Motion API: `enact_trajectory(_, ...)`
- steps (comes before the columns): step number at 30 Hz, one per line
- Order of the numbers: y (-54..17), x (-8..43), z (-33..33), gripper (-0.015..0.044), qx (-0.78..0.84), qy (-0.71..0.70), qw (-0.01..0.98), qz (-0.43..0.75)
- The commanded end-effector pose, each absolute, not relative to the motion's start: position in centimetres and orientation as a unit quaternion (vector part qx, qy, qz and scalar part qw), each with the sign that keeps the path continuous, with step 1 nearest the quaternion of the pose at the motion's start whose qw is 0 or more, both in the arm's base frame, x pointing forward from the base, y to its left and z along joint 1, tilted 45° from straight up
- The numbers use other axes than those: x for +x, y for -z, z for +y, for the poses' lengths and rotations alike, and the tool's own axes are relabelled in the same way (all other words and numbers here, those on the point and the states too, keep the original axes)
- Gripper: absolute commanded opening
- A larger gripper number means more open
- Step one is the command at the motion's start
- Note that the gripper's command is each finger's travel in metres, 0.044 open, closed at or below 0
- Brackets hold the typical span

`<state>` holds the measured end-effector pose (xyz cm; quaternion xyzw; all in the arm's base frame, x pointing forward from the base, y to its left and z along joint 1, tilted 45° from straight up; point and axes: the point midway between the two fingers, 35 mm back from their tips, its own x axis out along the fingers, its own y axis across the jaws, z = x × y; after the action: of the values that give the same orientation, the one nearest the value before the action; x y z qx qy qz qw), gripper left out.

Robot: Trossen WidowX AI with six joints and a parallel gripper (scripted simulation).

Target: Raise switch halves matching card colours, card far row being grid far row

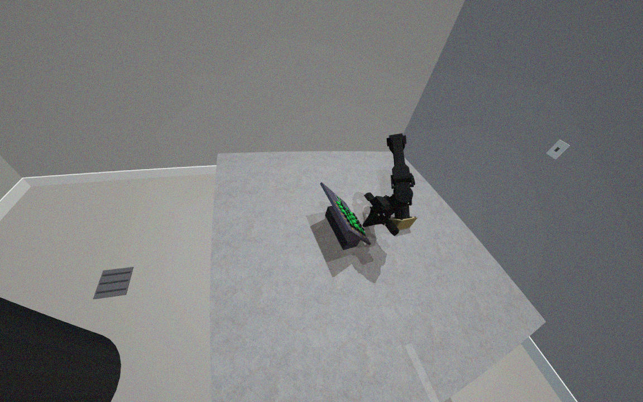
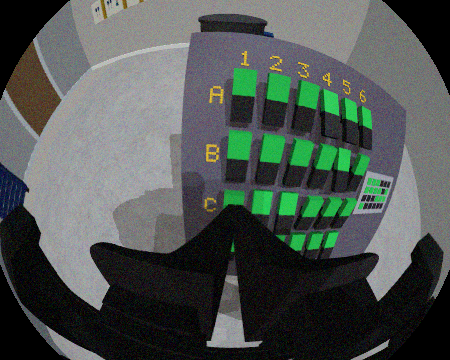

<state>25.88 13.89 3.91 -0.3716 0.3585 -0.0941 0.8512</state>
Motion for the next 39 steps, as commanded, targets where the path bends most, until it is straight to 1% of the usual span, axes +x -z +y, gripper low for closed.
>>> enact_trajectory(1, -3.43, 26.16, 13.48, 0.0000, -0.374, 0.094, 0.849, 0.361)
enact_trajectory(39, -3.04, 26.73, 13.15, 0.0000, -0.374, 0.094, 0.849, 0.361)
